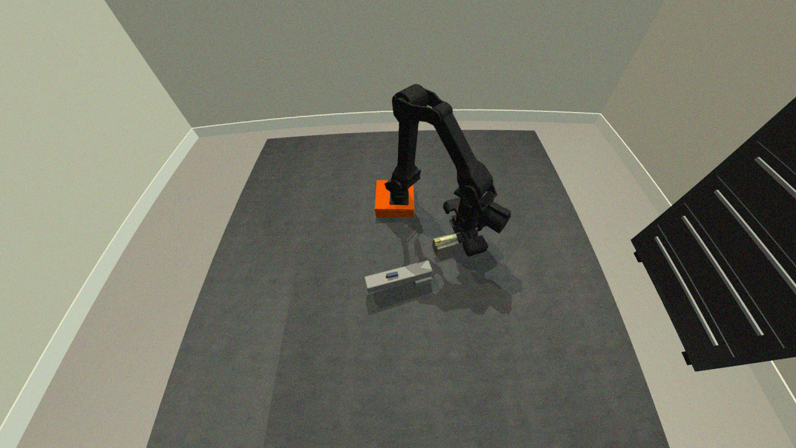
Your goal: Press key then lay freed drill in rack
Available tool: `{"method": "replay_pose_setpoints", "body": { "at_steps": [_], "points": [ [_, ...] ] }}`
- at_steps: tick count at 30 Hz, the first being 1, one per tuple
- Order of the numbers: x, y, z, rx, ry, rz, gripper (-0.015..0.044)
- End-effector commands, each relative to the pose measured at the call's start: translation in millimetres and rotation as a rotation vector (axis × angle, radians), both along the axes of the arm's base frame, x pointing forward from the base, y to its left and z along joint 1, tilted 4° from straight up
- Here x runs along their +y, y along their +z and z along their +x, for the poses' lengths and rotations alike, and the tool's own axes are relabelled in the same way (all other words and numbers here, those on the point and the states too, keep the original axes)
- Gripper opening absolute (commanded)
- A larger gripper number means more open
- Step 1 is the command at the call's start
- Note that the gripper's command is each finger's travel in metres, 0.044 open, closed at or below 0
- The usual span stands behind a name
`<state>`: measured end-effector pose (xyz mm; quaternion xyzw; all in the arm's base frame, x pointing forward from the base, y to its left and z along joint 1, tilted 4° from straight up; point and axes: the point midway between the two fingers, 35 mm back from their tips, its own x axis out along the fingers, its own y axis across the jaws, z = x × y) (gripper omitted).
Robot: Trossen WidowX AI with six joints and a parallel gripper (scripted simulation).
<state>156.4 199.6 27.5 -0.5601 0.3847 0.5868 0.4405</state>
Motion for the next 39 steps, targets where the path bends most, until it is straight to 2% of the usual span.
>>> {"method": "replay_pose_setpoints", "body": {
  "at_steps": [1, 15, 39],
  "points": [
    [0, -5, 0, -0.003, -0.005, -0.003, 0.0],
    [-1, -20, 1, -0.003, -0.005, -0.004, 0.0],
    [-4, -18, 2, -0.003, -0.005, -0.004, 0.0]
  ]
}}
